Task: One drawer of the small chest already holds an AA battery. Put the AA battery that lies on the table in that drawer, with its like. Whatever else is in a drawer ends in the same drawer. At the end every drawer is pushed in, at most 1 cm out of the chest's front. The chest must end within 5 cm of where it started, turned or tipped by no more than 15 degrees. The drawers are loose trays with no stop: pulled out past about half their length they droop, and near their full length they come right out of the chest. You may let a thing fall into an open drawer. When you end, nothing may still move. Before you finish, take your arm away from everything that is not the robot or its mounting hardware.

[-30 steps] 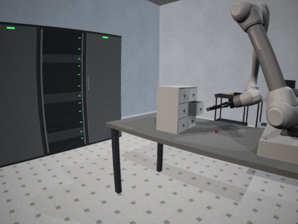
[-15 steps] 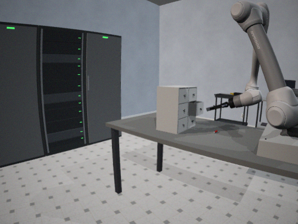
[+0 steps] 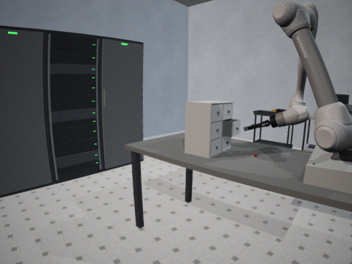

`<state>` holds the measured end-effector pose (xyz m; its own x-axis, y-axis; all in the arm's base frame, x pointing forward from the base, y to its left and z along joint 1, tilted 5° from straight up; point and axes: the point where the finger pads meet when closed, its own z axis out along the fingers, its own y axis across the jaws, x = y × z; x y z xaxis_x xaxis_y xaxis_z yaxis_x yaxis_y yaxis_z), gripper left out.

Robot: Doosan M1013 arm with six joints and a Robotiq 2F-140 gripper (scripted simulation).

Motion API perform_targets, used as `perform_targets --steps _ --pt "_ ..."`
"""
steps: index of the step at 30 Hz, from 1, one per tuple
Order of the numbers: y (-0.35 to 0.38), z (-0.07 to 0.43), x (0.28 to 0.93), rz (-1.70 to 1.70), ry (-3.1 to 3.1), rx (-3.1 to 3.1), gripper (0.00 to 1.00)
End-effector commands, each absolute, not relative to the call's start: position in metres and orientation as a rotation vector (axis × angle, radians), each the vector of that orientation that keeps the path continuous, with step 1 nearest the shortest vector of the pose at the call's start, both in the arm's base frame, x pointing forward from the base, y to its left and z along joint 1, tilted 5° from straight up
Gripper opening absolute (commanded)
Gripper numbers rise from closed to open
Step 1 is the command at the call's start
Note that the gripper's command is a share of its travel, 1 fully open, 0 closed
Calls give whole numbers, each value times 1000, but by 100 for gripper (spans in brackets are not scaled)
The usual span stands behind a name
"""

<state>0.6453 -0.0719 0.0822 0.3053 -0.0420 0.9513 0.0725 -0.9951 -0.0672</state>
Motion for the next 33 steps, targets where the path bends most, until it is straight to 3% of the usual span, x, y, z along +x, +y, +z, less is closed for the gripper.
perform_targets --steps 1,33 --pt "-72 82 646 -1796 -29 -2458 0" --pt "-70 83 670 -1796 -29 -2458 0"
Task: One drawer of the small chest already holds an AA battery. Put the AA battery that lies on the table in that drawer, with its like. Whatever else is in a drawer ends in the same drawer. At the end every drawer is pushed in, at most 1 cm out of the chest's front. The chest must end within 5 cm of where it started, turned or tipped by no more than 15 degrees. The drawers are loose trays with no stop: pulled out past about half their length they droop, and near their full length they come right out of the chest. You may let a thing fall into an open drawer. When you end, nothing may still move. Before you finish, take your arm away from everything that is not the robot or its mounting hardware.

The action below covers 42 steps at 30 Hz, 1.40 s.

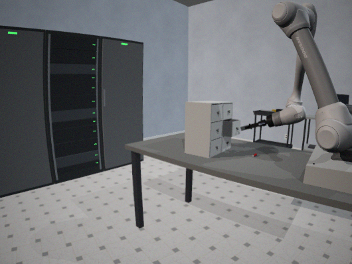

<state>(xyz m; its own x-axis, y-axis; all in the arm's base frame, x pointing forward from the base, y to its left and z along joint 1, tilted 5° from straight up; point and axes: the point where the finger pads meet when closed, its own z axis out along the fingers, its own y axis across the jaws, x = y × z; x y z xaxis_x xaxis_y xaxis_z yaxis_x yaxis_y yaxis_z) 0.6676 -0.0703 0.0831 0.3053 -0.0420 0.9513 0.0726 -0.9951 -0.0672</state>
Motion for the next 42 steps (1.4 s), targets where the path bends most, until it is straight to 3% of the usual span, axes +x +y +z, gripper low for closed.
perform_targets --steps 1,42 --pt "-70 83 671 -1796 -29 -2458 0" --pt "-66 86 735 -1796 -29 -2458 0"
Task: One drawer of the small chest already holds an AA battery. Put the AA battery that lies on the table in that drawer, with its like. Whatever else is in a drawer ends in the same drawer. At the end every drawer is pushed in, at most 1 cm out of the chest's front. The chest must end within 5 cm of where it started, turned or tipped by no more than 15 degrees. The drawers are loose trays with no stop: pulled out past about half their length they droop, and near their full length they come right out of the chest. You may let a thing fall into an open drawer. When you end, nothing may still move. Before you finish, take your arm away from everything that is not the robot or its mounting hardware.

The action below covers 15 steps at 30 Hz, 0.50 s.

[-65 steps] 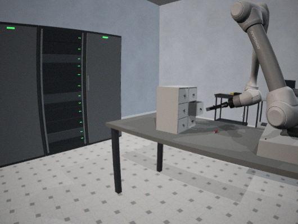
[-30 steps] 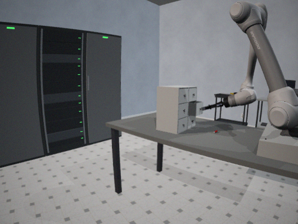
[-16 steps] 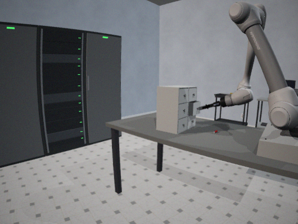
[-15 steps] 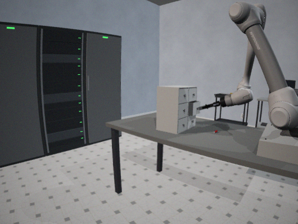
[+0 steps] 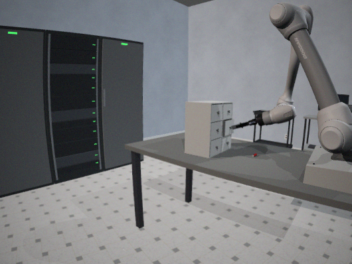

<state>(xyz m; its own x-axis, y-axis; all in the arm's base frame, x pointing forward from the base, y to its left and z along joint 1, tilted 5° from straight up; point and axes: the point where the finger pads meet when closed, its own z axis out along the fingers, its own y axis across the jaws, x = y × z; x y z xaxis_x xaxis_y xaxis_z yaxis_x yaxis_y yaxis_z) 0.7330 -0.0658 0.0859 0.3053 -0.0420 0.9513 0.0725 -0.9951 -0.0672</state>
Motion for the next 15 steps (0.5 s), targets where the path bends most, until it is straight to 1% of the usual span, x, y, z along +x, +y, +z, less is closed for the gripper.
perform_targets --steps 1,15 --pt "-66 86 736 -1796 -29 -2458 0" --pt "-65 87 747 -1796 -29 -2458 0"
